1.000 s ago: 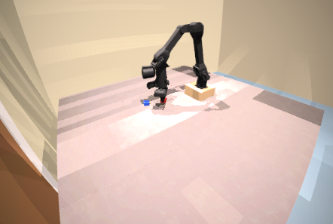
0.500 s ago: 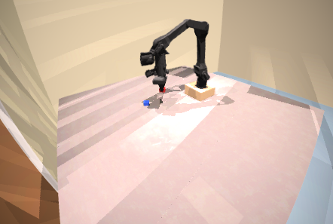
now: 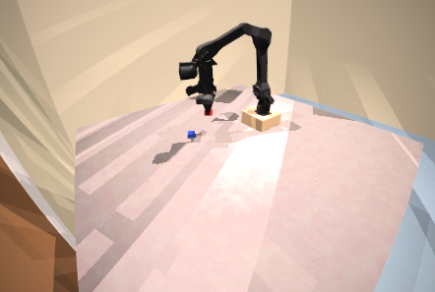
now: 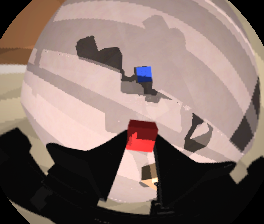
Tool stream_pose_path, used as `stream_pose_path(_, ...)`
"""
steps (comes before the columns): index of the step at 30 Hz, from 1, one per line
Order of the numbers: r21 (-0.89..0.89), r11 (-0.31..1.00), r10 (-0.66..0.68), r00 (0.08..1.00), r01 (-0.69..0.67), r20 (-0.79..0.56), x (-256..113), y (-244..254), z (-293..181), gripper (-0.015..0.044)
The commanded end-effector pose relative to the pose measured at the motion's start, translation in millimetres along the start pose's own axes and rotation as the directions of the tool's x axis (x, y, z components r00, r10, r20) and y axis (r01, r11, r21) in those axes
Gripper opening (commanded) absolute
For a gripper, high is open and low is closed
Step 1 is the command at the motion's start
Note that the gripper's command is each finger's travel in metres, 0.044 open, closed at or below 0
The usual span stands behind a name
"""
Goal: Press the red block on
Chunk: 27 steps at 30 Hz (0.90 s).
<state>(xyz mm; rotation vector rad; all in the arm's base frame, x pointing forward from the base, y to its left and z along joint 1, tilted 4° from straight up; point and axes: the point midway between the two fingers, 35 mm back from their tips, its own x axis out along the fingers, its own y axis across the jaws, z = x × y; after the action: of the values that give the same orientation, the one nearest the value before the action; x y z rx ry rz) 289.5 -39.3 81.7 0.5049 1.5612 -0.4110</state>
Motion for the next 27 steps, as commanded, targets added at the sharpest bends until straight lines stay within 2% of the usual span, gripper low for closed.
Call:
stream_pose_path(1,-0.034,0.999,-0.002,1.0,0.003,0.012,4,1,17,0.0)
stream_pose_path(18,-0.185,0.983,-0.002,1.0,0.004,0.016,46,-1,83,0.0)
stream_pose_path(27,-0.191,0.982,-0.001,1.0,0.004,0.016,70,0,86,0.0)
